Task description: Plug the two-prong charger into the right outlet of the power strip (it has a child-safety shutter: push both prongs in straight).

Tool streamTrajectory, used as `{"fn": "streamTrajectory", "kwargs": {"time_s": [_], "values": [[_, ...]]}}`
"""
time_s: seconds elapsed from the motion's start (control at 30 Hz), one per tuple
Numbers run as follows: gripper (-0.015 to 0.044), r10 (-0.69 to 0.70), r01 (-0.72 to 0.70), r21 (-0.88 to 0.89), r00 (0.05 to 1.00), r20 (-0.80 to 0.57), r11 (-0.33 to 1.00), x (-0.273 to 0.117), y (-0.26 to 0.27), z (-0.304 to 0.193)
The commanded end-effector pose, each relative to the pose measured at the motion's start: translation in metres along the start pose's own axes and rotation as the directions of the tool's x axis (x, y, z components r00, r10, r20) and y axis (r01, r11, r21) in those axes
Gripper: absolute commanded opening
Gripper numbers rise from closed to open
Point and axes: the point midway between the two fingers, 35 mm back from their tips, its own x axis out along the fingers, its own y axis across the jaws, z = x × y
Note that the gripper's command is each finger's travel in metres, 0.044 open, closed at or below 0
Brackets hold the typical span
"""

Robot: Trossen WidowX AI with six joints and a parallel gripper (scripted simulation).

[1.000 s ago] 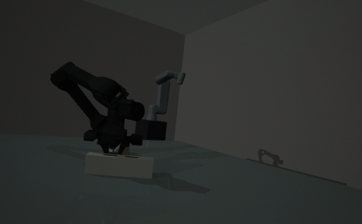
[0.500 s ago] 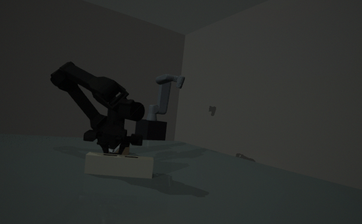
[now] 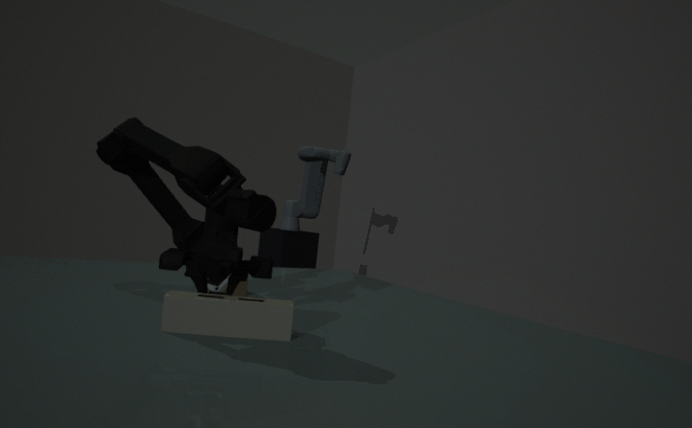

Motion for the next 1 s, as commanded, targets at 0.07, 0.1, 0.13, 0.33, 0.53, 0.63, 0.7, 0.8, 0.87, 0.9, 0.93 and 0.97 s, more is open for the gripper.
{"fn": "streamTrajectory", "kwargs": {"time_s": [0.07,0.1,0.13,0.33,0.53,0.63,0.7,0.8,0.87,0.9,0.93,0.97], "values": [[0.0000,-0.002,0.002,-0.003,1.000,0.005,1.000,-0.0010,-0.0007,0.0032],[0.0000,-0.002,0.002,-0.003,1.000,0.005,1.000,-0.0010,-0.0007,0.0034],[0.0000,-0.002,0.002,-0.003,1.000,0.005,1.000,-0.0010,-0.0007,0.0036],[0.0000,-0.002,0.002,-0.003,1.000,0.005,1.000,-0.0012,-0.0007,0.0048],[0.0000,-0.002,0.002,-0.003,1.000,0.005,1.000,-0.0014,-0.0007,0.0060],[0.0000,-0.002,0.002,-0.003,1.000,0.005,1.000,-0.0014,-0.0007,0.0066],[0.0000,-0.002,0.002,-0.003,1.000,0.005,1.000,-0.0014,-0.0007,0.0069],[0.0000,-0.002,0.002,-0.003,1.000,0.005,1.000,-0.0013,-0.0008,0.0073],[0.0000,-0.002,0.002,-0.003,1.000,0.005,1.000,-0.0013,-0.0009,0.0075],[0.0000,-0.002,0.002,-0.003,1.000,0.005,1.000,-0.0013,-0.0009,0.0077],[0.0000,-0.002,0.002,-0.003,1.000,0.005,1.000,-0.0014,-0.0009,0.0080],[0.0000,-0.002,0.002,-0.003,1.000,0.005,1.000,-0.0014,-0.0009,0.0083]]}}
